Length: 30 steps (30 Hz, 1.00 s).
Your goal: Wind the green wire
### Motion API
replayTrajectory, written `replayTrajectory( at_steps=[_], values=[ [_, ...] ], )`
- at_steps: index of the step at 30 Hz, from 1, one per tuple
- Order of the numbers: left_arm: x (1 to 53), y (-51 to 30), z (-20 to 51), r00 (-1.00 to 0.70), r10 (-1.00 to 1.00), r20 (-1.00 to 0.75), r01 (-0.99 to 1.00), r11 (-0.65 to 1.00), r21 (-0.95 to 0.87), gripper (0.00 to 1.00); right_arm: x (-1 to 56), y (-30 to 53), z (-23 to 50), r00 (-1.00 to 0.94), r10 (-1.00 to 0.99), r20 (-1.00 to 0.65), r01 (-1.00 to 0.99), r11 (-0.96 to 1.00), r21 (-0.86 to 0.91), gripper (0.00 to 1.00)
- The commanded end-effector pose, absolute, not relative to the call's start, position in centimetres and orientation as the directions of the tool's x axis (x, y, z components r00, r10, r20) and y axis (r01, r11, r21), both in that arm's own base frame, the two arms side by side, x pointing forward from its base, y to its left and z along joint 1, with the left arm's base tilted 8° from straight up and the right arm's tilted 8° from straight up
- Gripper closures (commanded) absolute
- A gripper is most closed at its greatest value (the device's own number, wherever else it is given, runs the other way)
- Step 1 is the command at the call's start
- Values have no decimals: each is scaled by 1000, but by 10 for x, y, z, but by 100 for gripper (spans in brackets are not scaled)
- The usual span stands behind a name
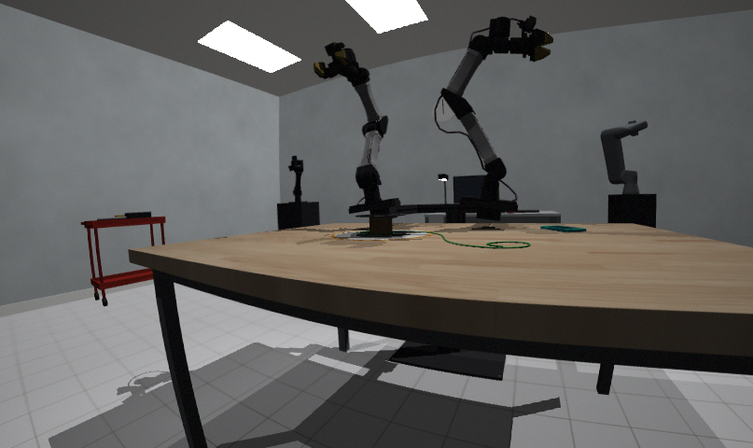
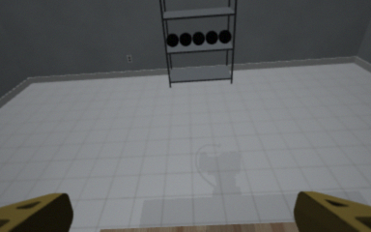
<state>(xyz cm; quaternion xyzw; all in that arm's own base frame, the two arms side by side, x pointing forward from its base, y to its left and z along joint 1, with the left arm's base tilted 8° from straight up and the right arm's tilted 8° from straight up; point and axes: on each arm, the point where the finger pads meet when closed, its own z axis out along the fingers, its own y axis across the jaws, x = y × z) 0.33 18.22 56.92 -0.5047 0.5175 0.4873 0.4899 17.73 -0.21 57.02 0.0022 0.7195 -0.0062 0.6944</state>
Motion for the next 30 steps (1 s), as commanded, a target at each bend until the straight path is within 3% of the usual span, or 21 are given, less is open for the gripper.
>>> replayTrajectory(
  at_steps=[1, 30],
  values=[
    [4, 200, 576, 0, 0, -1000, -1000, 19, 0, 0, 200, 0, 576, 0, 0, -1000, 0, 1000, 0, 0],
    [7, 349, 462, 0, 0, -1000, -1000, 19, 0, 0, 349, 0, 462, 0, 0, -1000, 0, 1000, 0, 0]
  ],
)
